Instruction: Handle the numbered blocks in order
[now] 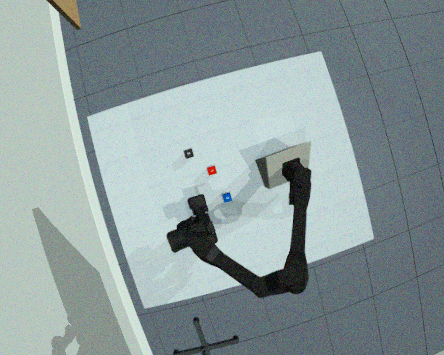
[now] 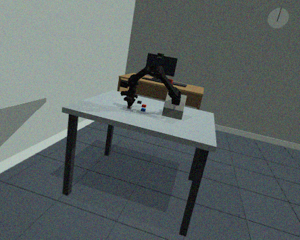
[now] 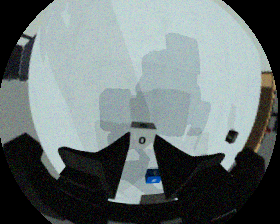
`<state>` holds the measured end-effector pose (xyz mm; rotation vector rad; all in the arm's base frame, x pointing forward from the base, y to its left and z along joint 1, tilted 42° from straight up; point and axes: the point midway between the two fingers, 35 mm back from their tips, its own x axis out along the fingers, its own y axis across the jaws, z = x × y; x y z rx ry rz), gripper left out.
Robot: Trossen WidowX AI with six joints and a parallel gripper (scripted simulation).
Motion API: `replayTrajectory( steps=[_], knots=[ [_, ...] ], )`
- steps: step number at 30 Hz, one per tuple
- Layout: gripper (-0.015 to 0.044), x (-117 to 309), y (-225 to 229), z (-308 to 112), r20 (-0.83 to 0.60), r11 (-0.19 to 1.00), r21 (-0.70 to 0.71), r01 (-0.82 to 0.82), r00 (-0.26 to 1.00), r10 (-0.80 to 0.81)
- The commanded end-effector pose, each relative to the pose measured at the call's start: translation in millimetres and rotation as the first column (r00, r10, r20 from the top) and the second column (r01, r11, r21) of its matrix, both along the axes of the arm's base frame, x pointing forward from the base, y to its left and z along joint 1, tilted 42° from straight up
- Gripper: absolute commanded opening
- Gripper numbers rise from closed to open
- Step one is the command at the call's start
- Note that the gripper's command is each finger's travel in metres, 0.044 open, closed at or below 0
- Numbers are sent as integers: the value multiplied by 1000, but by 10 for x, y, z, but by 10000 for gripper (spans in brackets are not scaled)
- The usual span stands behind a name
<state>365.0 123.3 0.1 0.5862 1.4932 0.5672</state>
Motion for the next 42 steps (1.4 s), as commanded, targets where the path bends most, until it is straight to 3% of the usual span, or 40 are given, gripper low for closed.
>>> replayTrajectory(
  steps=[1,7,18,29,35,39,42],
  knots=[
    [120,-27,10,-46,-16,1000,3,5,1000,-5],
    [120,-27,10,-46,-16,1000,3,5,1000,-5],
    [400,-27,10,-46,-16,1000,3,5,1000,-5],
    [400,-24,-236,220,-16,1000,1,5,1000,-5],
    [242,-13,-763,789,-16,1000,-3,5,1000,-5],
    [137,-18,-784,815,-16,1000,-3,5,1000,-5],
    [120,-18,-784,815,-16,1000,-3,5,1000,-5]
  ],
)
